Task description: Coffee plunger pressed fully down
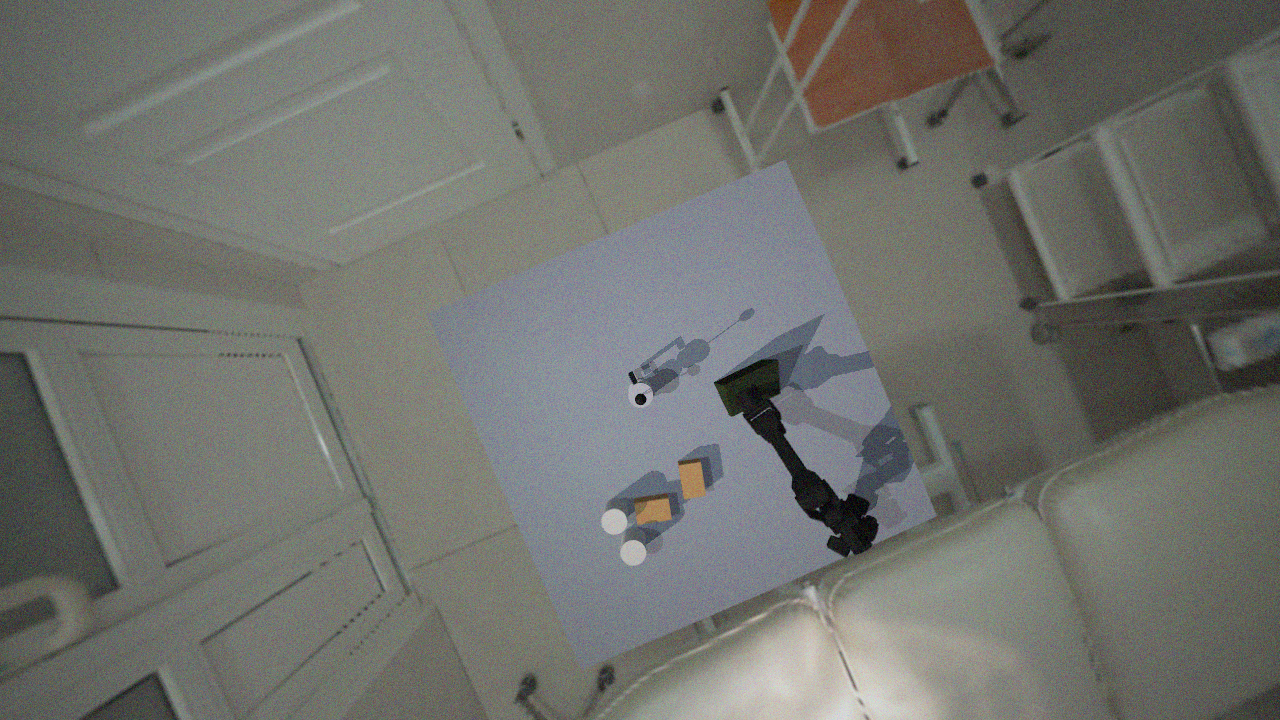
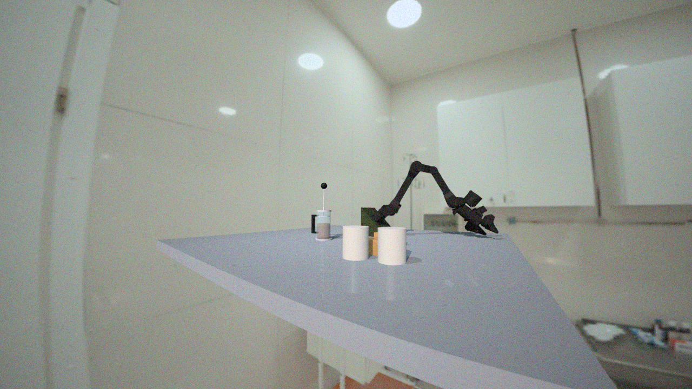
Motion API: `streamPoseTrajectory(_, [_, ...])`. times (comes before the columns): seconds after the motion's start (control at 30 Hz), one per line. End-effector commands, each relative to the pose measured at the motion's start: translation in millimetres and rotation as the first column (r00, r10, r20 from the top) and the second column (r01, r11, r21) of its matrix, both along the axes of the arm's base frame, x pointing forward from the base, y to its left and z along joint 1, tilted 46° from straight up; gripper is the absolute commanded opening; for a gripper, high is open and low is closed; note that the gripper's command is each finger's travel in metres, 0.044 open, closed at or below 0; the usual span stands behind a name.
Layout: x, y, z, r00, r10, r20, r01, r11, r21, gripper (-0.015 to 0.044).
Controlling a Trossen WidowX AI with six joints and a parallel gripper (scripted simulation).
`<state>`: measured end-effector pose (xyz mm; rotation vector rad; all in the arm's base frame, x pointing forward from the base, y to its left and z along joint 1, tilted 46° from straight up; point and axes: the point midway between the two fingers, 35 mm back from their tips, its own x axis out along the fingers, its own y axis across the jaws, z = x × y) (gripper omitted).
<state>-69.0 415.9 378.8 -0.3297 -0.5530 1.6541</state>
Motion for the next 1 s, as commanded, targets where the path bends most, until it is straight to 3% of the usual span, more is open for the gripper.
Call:
streamPoseTrajectory(0.0, [33.0, -0.9, -0.1, 0.996, -0.074, -0.044, 0.073, 0.997, -0.010, 0.0440])
streamPoseTrajectory(0.33, [104.9, -9.9, 16.3, 0.964, -0.263, -0.046, 0.263, 0.965, -0.004, 0.0440])
streamPoseTrajectory(0.57, [193.9, -33.3, 16.7, 0.887, -0.459, -0.051, 0.458, 0.888, -0.029, 0.0440])
streamPoseTrajectory(0.97, [363.1, -120.9, -45.1, 0.627, -0.773, -0.097, 0.734, 0.628, -0.257, 0.0440])
